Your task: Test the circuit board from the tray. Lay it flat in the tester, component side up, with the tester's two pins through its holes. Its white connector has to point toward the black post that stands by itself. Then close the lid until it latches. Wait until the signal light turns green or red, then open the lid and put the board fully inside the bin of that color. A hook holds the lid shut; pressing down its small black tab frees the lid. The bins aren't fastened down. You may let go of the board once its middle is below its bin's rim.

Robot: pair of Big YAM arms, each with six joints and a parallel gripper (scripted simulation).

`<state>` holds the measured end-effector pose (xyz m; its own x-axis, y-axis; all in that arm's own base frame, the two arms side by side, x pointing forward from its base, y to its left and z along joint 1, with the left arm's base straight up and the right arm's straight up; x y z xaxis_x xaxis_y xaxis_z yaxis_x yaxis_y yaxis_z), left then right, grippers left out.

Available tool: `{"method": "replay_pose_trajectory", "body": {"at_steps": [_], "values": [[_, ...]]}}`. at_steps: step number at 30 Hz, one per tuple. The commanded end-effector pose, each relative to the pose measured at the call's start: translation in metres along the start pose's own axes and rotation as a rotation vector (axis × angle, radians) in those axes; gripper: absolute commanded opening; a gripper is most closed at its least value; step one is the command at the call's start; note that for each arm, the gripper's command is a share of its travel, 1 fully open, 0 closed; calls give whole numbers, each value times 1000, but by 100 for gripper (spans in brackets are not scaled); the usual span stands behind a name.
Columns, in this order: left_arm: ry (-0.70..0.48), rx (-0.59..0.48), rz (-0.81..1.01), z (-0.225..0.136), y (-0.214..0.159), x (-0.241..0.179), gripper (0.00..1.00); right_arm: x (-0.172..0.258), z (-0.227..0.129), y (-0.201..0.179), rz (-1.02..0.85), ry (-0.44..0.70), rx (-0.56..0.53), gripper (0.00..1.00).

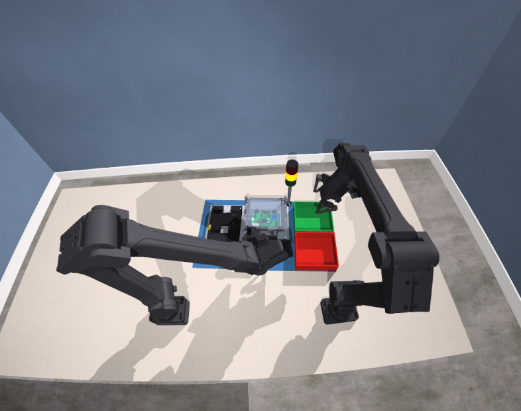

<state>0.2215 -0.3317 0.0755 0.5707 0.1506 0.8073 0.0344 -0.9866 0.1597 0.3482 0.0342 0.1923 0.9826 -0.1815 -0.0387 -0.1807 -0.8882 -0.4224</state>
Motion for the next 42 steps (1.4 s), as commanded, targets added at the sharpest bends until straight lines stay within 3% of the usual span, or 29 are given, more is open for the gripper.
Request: {"method": "replay_pose_trajectory", "body": {"at_steps": [1, 15, 17, 28, 31, 32, 42], "values": [[-6, -25, -197, -7, 32, 29, 0, 23, -14, -9, 10, 18, 4, 100], [-281, 148, -750, 11, 13, 50, 0, 88, -33, -37, 1, 12, 50, 100], [-281, 148, -750, 11, 13, 50, 0, 88, -33, -37, 1, 12, 50, 100], [-443, 396, -1181, 10, -12, 61, 0, 121, -44, -51, -2, 10, 73, 100], [-461, 561, -1224, 20, -45, 35, 0, 124, -45, -52, -3, 11, 74, 100], [-469, 533, -1262, 17, -34, 51, 0, 124, -43, -51, -2, 8, 74, 100], [-507, 525, -1258, 13, -31, 54, 0, 125, -43, -51, -3, 10, 74, 100]]}}
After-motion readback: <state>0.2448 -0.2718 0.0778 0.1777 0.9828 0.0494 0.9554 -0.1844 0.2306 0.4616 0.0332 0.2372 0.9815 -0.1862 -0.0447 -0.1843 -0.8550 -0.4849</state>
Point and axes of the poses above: on each arm, the point where the finger pads meet when closed, its own z axis out along the fingers, its own x axis across the jaws, y = z × x, the point moved 1 cm from there along -z, back along the fingers, and after that the axes turned 4 degrees about z, right-handed, at the moved point
